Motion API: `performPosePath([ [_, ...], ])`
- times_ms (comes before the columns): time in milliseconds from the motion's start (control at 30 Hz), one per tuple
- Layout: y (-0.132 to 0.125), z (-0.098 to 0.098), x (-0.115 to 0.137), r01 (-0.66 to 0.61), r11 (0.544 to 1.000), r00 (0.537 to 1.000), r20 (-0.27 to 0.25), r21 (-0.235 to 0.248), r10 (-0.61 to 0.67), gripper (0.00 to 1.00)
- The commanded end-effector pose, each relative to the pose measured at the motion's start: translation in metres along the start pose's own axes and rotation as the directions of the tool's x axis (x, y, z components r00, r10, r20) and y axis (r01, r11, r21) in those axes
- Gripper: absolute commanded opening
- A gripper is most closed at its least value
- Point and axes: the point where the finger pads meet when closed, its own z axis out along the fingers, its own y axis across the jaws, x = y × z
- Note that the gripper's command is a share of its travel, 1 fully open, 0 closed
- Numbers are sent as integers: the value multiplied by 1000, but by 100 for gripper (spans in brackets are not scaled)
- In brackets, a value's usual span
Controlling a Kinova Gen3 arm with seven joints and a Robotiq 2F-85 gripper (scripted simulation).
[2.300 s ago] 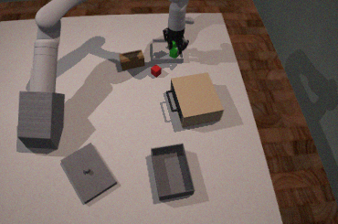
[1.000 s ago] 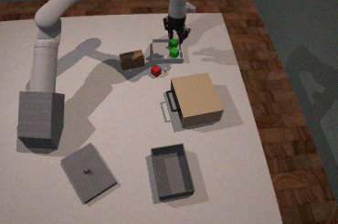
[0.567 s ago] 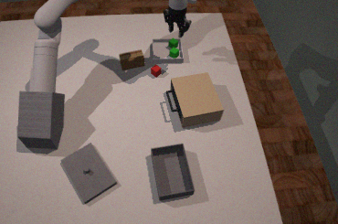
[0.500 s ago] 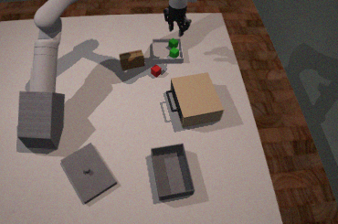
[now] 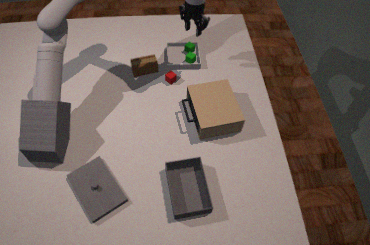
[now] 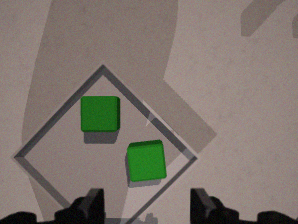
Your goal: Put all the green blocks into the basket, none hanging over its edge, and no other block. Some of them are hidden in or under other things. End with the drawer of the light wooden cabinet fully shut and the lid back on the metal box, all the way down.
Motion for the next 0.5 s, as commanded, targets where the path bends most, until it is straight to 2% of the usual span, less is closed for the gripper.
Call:
performPosePath([
  [0,0,-2,0,0,1000,1000,-1,-2,0,58],
  [467,3,-2,-2,5,1000,1000,0,-4,-5,58],
])
